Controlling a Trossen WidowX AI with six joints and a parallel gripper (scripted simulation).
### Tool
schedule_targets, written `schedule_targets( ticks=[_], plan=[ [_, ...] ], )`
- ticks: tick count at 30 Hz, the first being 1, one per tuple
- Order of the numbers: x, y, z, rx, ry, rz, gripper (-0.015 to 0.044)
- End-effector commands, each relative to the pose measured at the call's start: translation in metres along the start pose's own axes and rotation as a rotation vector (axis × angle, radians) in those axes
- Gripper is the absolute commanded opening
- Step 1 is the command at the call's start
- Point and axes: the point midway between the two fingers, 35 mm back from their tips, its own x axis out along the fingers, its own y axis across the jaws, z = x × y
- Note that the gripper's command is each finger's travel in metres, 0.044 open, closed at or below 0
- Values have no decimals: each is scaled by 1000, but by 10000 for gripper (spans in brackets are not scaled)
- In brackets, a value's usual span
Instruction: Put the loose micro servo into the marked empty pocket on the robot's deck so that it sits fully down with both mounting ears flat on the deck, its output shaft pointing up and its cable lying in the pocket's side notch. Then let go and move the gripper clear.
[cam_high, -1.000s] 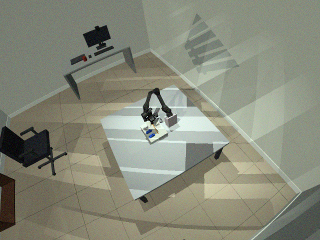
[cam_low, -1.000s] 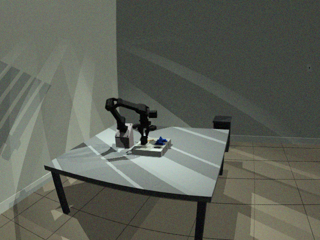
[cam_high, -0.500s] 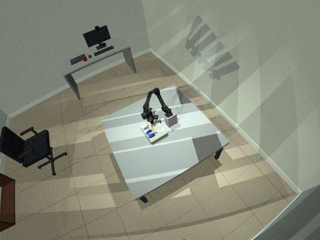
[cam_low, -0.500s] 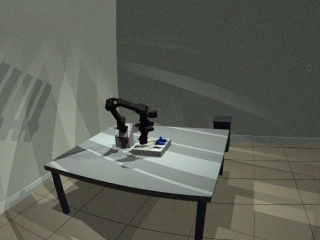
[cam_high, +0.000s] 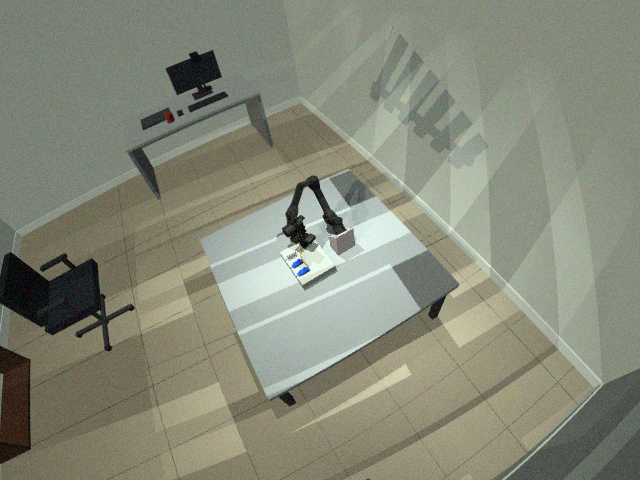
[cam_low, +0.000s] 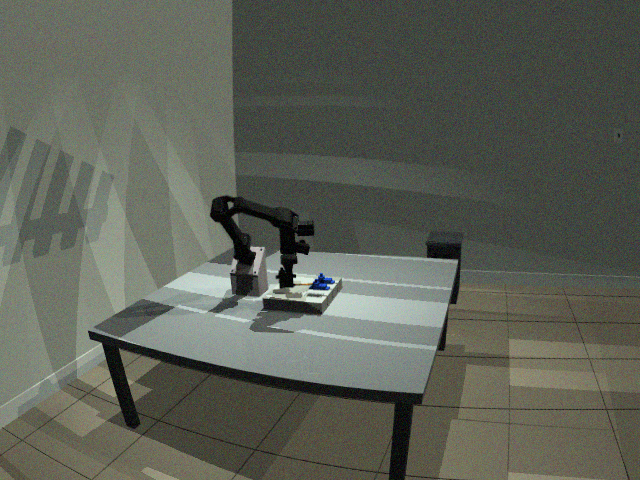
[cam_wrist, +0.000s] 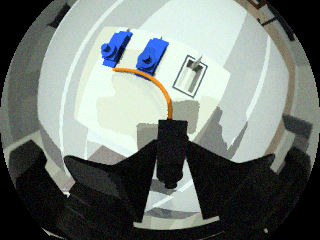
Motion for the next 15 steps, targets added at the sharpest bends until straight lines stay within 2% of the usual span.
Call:
schedule_targets(
  ticks=[1, 8, 15],
  plan=[
    [0, -1, 0, 159, 0, -6, 0],
    [0, -1, 0, 375, 0, -6, 0],
    [0, -2, 0, 381, 0, -6, 0]
  ],
)
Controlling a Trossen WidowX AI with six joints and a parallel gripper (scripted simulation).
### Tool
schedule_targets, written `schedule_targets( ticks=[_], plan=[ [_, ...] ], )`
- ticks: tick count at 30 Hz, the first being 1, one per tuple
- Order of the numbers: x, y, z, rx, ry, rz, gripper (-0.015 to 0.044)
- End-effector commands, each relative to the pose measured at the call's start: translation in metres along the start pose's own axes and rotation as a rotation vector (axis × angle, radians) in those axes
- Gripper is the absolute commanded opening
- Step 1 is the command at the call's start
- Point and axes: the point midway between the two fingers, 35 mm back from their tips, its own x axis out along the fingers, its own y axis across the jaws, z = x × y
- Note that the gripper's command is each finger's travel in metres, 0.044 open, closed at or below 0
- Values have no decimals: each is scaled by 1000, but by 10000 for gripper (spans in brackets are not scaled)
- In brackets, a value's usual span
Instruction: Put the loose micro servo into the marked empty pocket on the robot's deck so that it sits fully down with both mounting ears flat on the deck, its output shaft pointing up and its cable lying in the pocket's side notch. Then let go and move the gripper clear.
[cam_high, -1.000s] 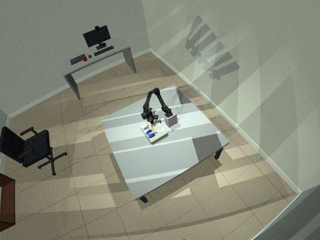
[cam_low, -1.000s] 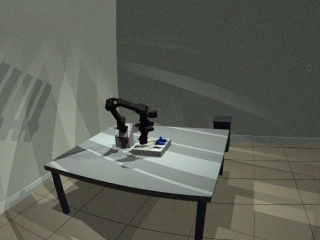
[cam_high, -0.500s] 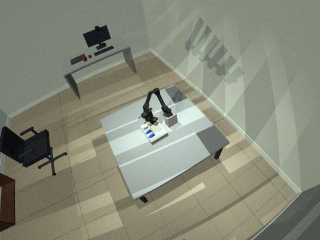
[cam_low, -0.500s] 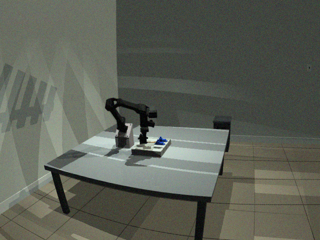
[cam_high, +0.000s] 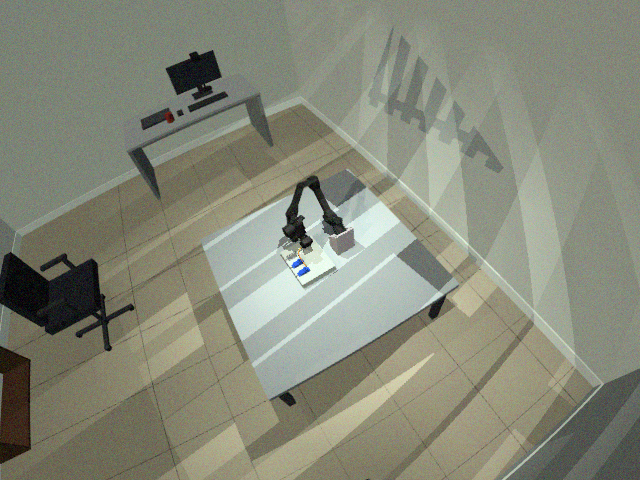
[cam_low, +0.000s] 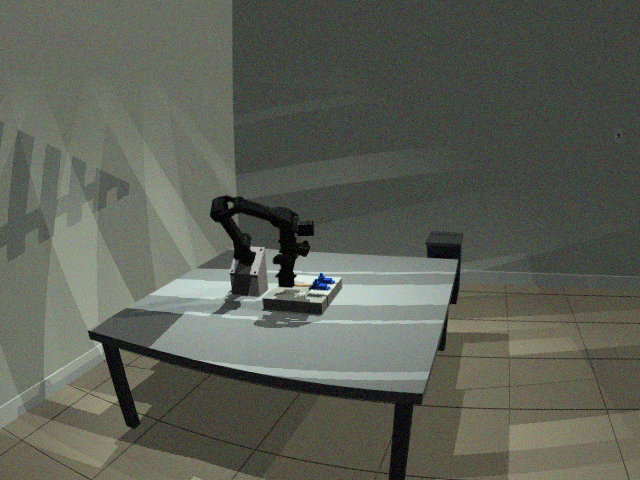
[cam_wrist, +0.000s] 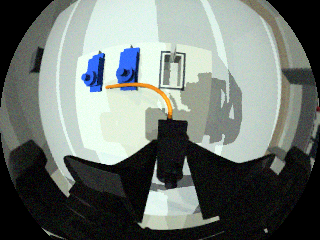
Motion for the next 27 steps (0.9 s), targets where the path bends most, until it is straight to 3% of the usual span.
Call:
schedule_targets(
  ticks=[1, 27],
  plan=[
    [0, -1, 2, 20, -2, -6, 0],
    [-1, -4, 101, 24, -6, -6, 0]
  ],
)
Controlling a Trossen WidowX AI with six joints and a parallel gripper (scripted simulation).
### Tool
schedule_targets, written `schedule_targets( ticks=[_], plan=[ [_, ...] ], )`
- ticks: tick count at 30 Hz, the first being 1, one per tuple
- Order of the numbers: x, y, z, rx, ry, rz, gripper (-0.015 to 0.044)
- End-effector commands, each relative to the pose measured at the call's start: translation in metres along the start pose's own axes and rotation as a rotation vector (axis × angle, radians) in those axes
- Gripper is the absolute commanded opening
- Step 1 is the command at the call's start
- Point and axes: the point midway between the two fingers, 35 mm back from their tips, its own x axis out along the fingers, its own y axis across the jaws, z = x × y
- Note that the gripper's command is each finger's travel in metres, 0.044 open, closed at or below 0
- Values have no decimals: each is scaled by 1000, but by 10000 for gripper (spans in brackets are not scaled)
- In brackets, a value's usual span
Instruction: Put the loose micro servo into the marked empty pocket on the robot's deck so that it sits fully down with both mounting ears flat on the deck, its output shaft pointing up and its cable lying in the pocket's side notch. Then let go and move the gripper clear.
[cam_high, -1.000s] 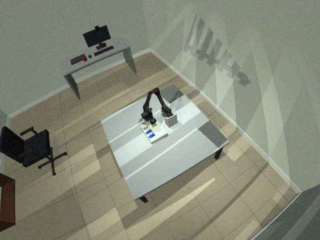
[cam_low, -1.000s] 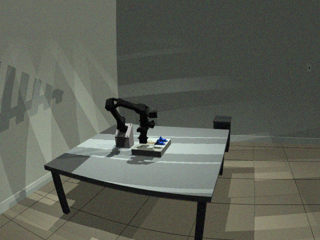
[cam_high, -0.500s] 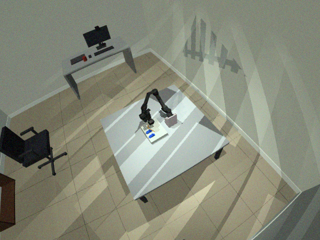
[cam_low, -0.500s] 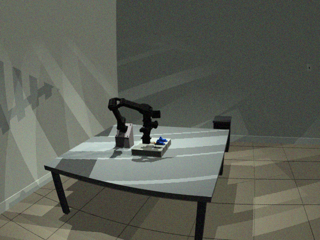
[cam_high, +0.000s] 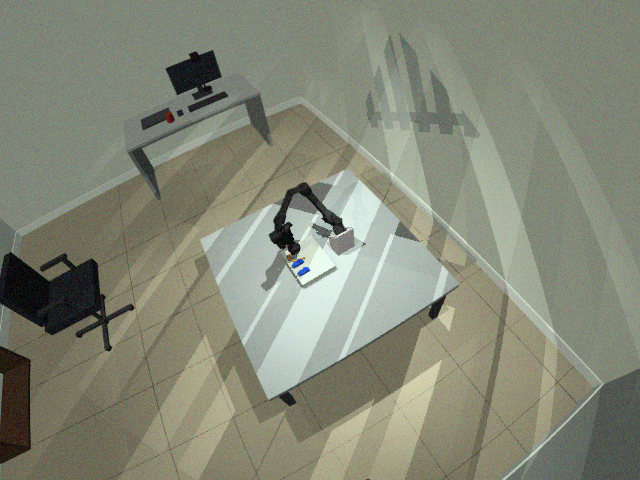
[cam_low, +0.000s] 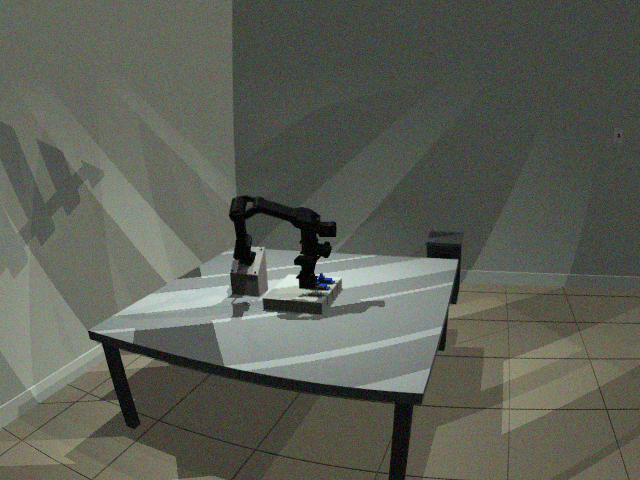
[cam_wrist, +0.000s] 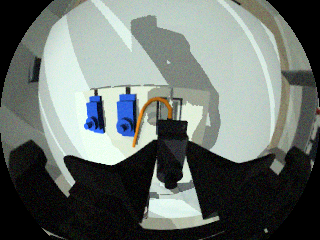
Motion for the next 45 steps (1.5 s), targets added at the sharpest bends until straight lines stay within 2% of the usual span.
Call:
schedule_targets(
  ticks=[1, 45],
  plan=[
    [-1, -1, 19, -1, -4, -5, 0],
    [29, -2, 25, -1, -4, -6, 0]
  ],
)
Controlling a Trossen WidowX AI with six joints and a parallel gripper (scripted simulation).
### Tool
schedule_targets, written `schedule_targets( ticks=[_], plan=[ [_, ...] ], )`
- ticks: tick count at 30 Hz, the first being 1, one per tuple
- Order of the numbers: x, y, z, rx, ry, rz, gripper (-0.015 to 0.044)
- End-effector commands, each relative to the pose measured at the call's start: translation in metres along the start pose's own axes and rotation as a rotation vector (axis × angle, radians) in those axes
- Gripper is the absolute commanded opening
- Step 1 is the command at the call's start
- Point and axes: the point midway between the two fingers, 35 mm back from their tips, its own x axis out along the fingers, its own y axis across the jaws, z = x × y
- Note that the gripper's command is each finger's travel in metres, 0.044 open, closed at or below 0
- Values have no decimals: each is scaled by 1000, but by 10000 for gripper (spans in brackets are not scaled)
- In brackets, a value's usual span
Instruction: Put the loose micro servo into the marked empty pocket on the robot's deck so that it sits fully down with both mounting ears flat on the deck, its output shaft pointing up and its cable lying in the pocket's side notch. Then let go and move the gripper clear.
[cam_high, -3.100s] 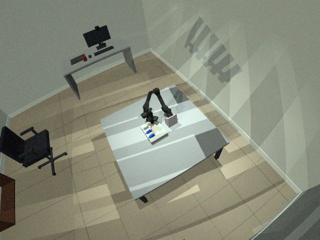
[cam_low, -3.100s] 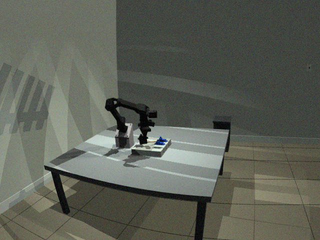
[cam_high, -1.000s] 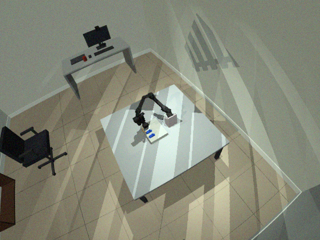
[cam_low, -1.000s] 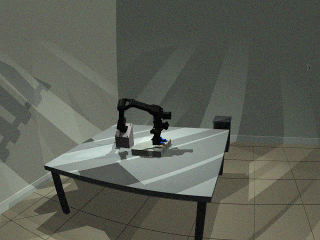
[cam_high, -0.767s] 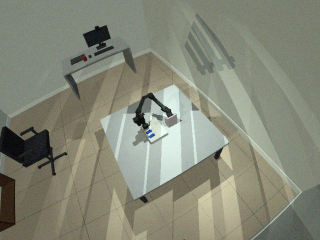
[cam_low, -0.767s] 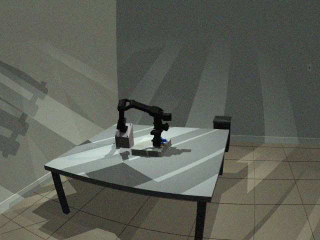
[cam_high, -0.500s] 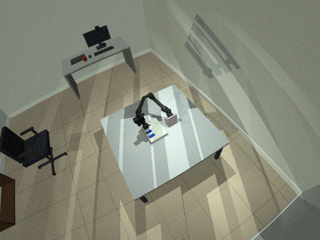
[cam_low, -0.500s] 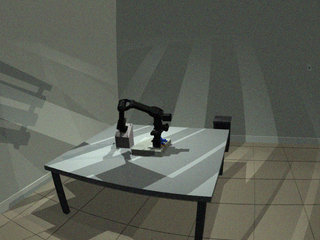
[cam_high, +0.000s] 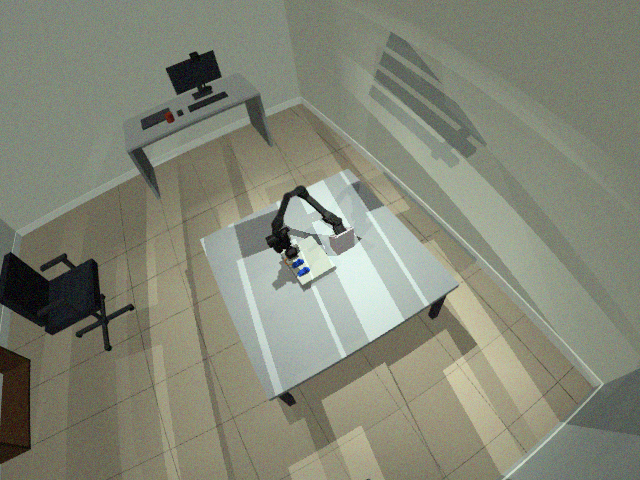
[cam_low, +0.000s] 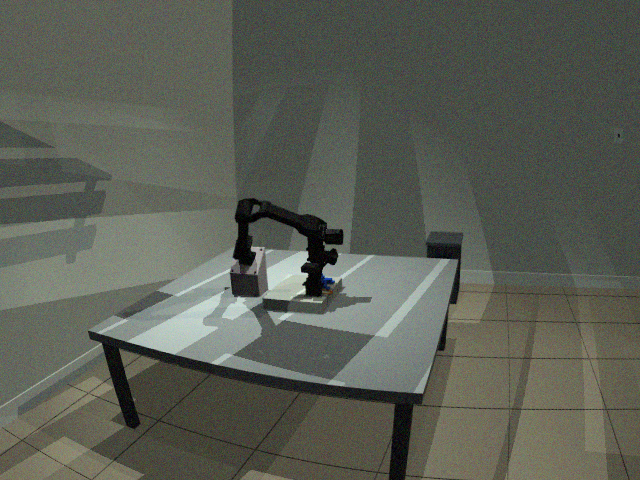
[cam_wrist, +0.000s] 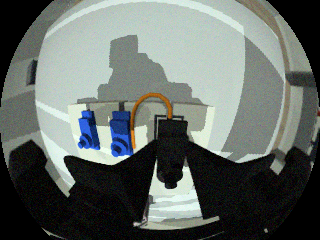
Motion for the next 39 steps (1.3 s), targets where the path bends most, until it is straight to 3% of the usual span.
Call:
schedule_targets(
  ticks=[1, 39],
  plan=[
    [4, 0, 0, -5, 0, -5, 0],
    [32, 0, -1, -5, 0, -6, 0]
  ],
)
